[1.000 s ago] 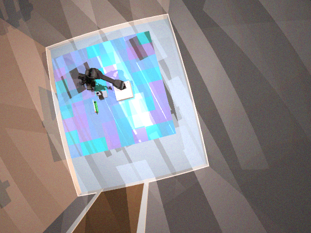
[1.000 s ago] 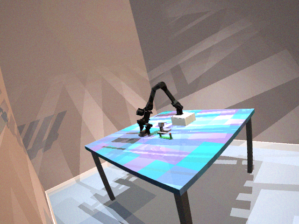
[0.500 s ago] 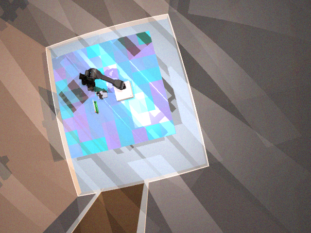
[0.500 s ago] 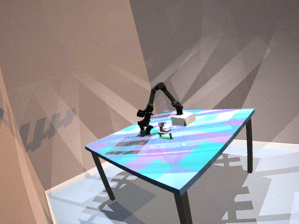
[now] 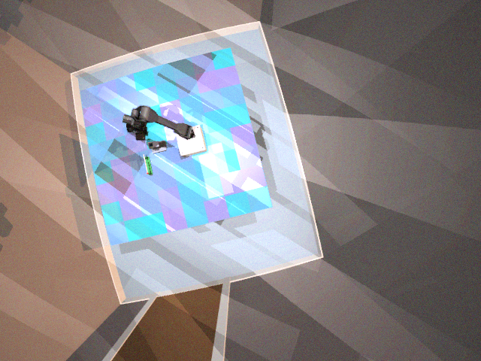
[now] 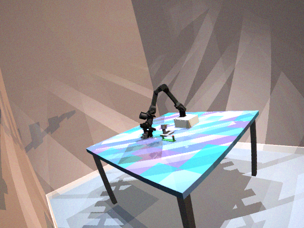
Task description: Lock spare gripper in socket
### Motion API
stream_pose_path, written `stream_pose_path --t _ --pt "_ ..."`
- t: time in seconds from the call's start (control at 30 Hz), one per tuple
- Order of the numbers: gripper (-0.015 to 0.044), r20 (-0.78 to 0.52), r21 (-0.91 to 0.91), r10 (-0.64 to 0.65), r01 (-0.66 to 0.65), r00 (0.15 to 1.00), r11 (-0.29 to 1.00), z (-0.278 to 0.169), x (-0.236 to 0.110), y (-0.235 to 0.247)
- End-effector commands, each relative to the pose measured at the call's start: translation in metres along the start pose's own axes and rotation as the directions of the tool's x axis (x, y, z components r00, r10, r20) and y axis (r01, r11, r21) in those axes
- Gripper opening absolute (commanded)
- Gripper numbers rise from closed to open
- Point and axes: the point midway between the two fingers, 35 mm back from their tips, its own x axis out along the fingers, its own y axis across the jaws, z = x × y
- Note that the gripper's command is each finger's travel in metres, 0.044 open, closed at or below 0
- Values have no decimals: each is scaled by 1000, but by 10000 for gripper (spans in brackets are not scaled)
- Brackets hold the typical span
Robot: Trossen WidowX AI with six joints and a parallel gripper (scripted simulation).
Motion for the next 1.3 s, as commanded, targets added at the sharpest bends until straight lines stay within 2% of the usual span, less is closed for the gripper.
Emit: stream_pose_path --t 0.0,0.23,0.87,1.27 --pt "183 -2 6 -1 1 1000 1000 -1 1 0" --pt "0 -2 6 -1 1 1000 1000 13 -15 -1" --pt "0 -1 6 -1 1 1000 1000 59 -100 -1" --pt "0 -20 15 -1 1 1000 1000 54 -98 -1"
